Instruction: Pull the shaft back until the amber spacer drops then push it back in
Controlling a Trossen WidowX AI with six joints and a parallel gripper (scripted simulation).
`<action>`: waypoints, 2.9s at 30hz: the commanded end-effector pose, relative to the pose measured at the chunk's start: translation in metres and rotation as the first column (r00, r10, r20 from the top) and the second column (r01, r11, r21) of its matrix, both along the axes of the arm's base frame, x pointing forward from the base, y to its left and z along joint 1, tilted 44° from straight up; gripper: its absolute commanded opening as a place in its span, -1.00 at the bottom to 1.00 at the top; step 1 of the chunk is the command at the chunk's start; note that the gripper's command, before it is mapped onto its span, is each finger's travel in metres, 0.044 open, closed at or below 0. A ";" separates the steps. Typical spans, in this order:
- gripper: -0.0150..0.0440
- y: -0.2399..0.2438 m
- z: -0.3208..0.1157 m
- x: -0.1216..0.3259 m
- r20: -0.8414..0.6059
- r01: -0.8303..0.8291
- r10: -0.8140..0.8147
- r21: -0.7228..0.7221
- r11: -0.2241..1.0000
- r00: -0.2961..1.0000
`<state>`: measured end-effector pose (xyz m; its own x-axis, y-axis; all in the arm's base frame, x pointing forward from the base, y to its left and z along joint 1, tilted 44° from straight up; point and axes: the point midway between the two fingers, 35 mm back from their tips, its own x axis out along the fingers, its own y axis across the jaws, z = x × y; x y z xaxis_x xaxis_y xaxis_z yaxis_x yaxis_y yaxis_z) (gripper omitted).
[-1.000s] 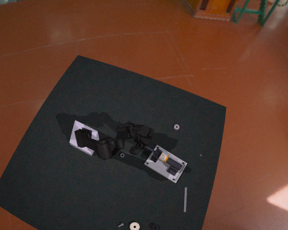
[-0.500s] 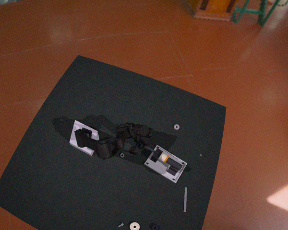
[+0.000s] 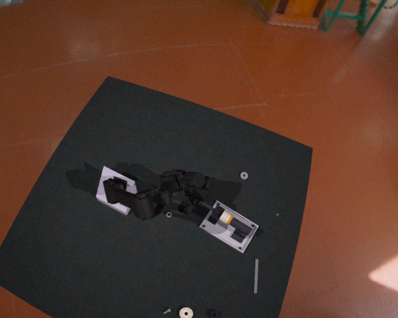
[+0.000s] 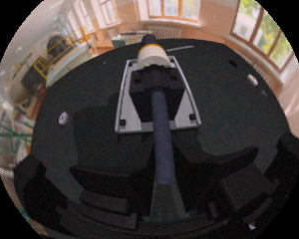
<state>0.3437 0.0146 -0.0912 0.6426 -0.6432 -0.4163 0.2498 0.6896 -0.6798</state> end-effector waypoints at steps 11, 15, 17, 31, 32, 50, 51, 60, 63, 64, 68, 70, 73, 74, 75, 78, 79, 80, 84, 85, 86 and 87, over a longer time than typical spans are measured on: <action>-0.49 0.001 0.000 -0.002 0.004 0.002 -0.002 0.002 1.000 1.000; -0.49 0.001 0.000 -0.003 0.004 0.002 -0.002 0.002 1.000 1.000; -0.49 0.001 0.000 -0.003 0.004 0.002 -0.002 0.002 1.000 1.000; -0.49 0.001 0.000 -0.004 0.004 0.002 -0.002 0.002 1.000 1.000; -0.49 0.001 0.000 -0.004 0.004 0.002 -0.002 0.002 1.000 1.000; -0.49 0.002 -0.001 -0.006 0.004 0.002 -0.002 0.002 1.000 1.000; -0.49 0.002 -0.001 -0.007 0.004 0.002 -0.002 0.002 1.000 1.000; -0.49 0.002 -0.001 -0.008 0.004 0.002 -0.002 0.002 1.000 1.000; -0.49 0.002 -0.001 -0.008 0.004 0.002 -0.002 0.002 1.000 1.000; -0.49 0.002 -0.001 -0.008 0.004 0.002 -0.002 0.002 1.000 1.000; -0.49 0.002 -0.001 -0.008 0.003 0.002 -0.002 0.002 1.000 1.000; -0.49 0.002 -0.001 -0.009 0.003 0.002 -0.002 0.002 1.000 1.000; -0.49 0.002 -0.001 -0.009 0.003 0.002 -0.002 0.002 1.000 1.000; -0.49 0.002 -0.001 -0.009 0.003 0.002 -0.002 0.002 1.000 1.000; -0.49 0.002 -0.001 -0.009 0.003 0.002 -0.002 0.002 1.000 1.000; -0.49 0.002 -0.001 -0.010 0.003 0.002 -0.002 0.002 1.000 1.000; -0.49 0.002 -0.001 -0.010 0.003 0.002 -0.002 0.002 1.000 1.000; -0.49 0.002 -0.001 -0.010 0.003 0.002 -0.002 0.002 1.000 1.000; -0.49 0.003 -0.001 -0.010 0.003 0.002 -0.002 0.002 1.000 1.000; -0.49 0.003 -0.001 -0.010 0.003 0.002 -0.002 0.002 1.000 1.000; -0.49 0.003 -0.001 -0.011 0.003 0.002 -0.002 0.002 1.000 1.000; -0.49 0.003 -0.001 -0.011 0.003 0.002 -0.002 0.002 1.000 1.000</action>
<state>0.3339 0.0169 -0.0927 0.6422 -0.6432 -0.4170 0.2494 0.6898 -0.6797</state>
